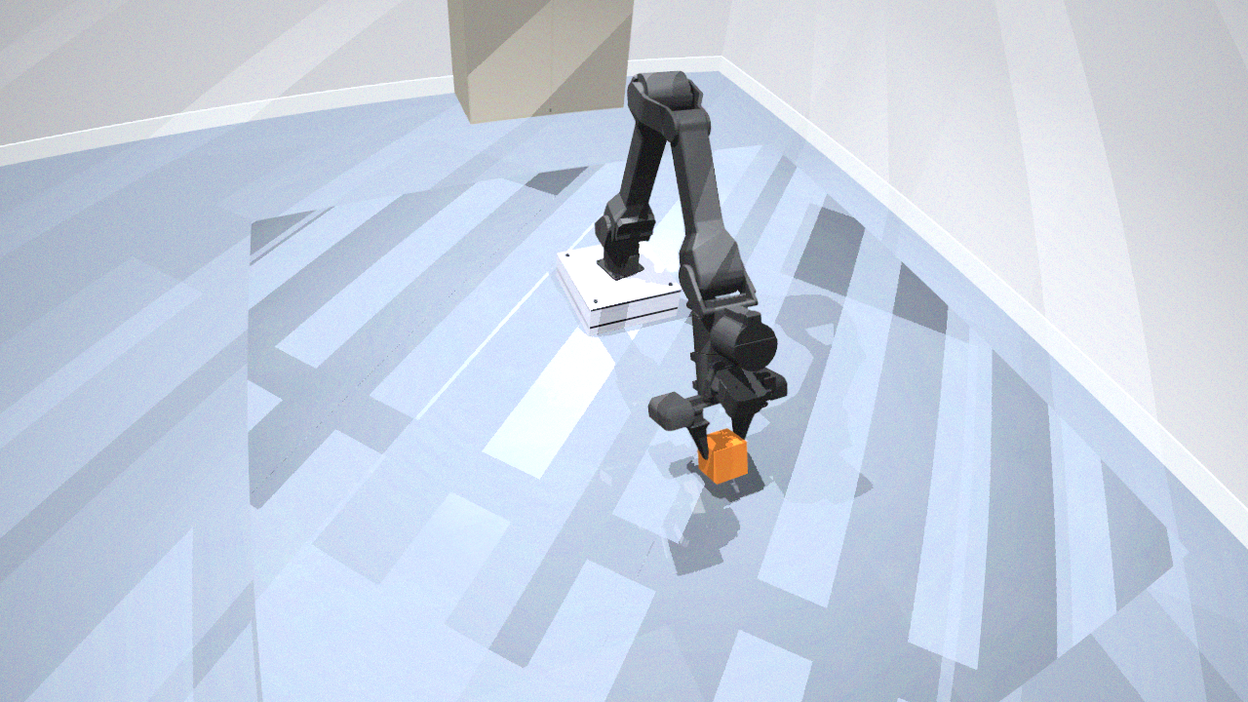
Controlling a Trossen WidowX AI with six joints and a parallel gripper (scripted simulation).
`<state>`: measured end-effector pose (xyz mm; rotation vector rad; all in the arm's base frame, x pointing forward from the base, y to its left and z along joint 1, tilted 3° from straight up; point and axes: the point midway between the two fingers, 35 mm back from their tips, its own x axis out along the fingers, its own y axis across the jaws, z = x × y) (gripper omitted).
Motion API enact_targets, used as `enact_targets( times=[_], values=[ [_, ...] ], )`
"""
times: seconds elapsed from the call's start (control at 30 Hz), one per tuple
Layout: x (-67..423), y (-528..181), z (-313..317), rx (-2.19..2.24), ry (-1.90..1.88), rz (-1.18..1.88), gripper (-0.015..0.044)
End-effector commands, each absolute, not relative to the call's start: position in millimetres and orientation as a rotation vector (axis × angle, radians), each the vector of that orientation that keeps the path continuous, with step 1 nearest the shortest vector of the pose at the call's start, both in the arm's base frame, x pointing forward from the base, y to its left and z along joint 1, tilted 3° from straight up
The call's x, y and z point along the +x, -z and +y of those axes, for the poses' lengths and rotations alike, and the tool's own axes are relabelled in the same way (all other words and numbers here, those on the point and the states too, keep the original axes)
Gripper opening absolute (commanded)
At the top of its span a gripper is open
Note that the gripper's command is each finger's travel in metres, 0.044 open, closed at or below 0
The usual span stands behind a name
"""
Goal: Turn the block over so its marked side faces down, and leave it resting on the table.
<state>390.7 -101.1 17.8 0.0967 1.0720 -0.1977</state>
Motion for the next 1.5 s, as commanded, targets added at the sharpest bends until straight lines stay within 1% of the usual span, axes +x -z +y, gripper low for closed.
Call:
enact_targets(
  times=[0.0, 0.5, 1.03, 1.47],
  values=[
    [393, -17, -101, 0.090, 0.193, 1.035, 0.0000],
    [402, 9, -104, 0.068, 0.199, 0.800, 0.0000],
    [389, 12, -101, 0.039, 0.202, 0.554, 0.0000],
    [387, 9, -100, 0.035, 0.202, 0.514, 0.0000]
  ],
)
